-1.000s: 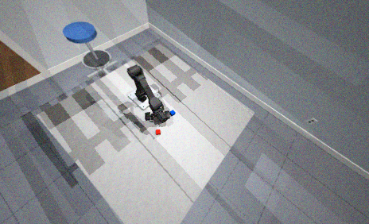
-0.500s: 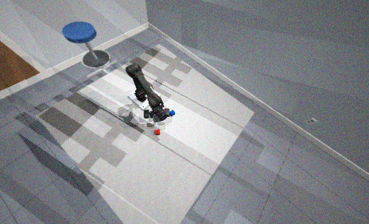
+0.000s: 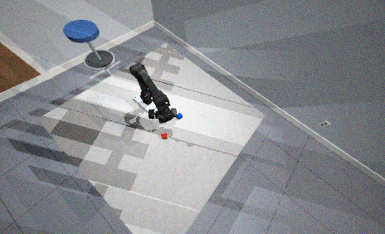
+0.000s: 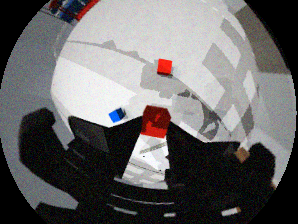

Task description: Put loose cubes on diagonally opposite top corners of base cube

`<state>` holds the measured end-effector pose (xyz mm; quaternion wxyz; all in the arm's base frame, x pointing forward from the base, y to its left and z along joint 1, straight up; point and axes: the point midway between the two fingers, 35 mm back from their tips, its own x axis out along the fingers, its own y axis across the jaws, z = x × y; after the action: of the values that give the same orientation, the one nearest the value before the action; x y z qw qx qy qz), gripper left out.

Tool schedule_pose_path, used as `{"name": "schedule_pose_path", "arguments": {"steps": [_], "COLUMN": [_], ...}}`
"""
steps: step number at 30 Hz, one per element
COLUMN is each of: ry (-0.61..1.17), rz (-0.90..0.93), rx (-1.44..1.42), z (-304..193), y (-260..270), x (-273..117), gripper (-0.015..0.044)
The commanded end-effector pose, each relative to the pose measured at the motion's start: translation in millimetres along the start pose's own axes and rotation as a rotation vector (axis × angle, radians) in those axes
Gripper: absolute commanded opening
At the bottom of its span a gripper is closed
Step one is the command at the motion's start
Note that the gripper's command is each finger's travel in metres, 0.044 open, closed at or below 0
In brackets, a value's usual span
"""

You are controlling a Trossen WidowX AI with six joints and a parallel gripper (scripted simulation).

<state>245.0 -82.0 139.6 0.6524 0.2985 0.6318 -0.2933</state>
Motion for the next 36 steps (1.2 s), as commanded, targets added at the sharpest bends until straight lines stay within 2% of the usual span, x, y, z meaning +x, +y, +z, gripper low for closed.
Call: {"name": "schedule_pose_path", "arguments": {"steps": [1,36], "ry": [0.000,-0.003], "rz": [-0.006,0.002], "rx": [0.009,0.141], "z": [-2,-45], "y": [3,91], "x": [-1,27], "gripper": [0.0105,0.0105]}}
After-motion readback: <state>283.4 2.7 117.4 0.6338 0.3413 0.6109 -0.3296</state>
